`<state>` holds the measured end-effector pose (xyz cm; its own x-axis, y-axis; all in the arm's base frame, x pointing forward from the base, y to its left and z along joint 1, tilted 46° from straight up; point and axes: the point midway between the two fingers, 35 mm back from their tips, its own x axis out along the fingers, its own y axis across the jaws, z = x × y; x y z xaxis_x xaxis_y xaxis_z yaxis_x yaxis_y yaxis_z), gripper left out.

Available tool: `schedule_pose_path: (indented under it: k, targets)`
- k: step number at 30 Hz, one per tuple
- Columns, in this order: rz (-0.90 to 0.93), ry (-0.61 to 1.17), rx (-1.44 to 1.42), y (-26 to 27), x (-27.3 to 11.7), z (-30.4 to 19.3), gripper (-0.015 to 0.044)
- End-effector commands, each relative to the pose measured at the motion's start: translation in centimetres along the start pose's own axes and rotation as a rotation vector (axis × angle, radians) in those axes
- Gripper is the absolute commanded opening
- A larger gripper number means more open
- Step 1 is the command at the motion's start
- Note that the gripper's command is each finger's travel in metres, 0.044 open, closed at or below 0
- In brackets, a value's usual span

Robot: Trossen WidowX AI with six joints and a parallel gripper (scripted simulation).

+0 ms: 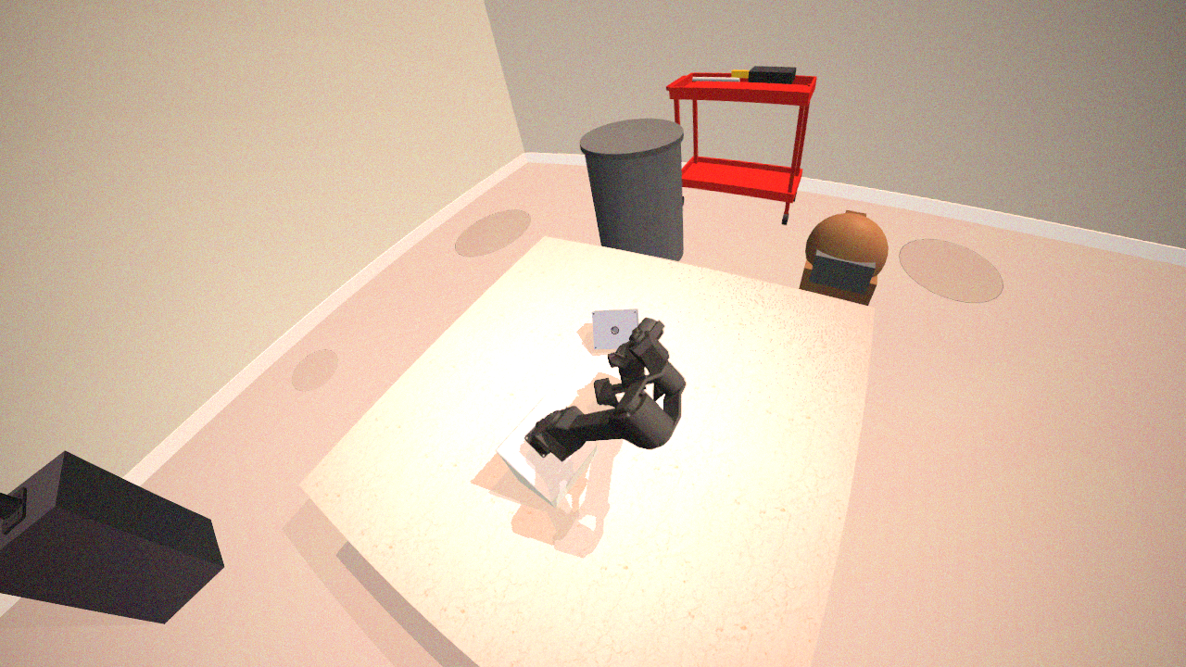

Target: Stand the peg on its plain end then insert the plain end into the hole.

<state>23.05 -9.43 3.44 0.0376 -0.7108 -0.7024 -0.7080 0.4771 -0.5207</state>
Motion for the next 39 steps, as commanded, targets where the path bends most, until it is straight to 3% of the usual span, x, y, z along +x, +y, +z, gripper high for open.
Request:
schedule_pose_path:
  k: [1, 16, 23, 39]
  targets:
    - [0.001, 0.006, -0.009, 0.2, 0.3, -0.2, 0.044]
    - [0.0, 0.0, 0.0, 0.0, 0.0, 0.0, 0.0046]
    - [0.0, 0.0, 0.0, 0.0, 0.0, 0.0, 0.0]
    - [0.008, -0.004, -0.006, 0.1, -4.6, 0.5, 0.0]
